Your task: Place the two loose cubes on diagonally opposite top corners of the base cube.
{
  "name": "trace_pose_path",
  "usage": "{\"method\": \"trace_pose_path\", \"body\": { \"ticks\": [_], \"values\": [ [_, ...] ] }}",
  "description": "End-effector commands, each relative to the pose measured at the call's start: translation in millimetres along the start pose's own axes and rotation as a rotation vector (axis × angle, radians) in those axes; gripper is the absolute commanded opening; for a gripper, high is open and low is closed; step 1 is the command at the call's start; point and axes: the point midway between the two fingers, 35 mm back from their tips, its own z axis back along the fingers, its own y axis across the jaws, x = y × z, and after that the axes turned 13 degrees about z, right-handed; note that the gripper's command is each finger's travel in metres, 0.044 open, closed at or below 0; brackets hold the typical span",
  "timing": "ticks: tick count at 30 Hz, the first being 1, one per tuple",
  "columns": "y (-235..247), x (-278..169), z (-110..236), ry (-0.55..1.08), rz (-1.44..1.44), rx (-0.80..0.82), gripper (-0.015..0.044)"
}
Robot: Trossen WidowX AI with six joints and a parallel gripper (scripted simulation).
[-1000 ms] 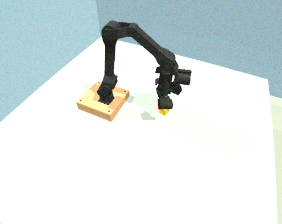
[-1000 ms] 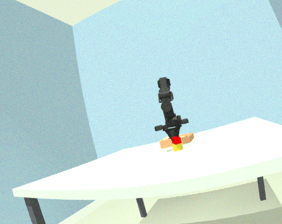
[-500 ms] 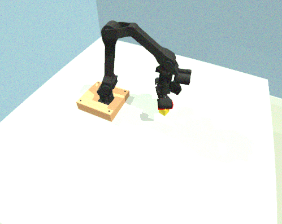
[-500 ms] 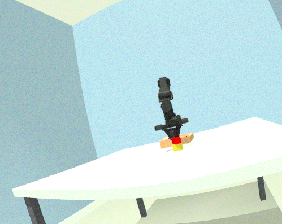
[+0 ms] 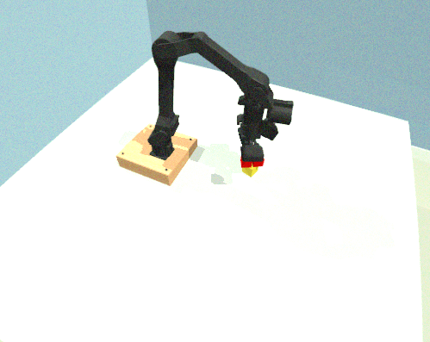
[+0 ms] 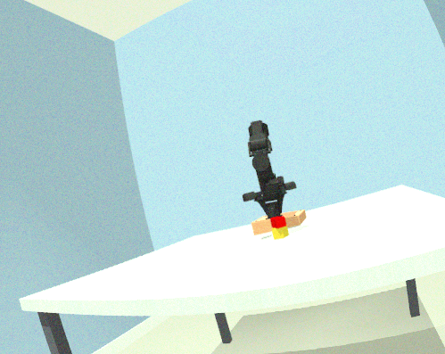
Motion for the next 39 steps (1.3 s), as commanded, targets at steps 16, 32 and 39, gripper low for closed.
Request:
{"method": "trace_pose_path", "body": {
  "ticks": [16, 32, 39],
  "values": [
    [-1, 2, 27, -0.014, 0.007, -0.007, 0.0205],
    [-1, 2, 43, -0.014, 0.007, -0.007, 0.0205],
    [0, 0, 46, -0.006, 0.000, -0.003, 0.0362]
  ]
}}
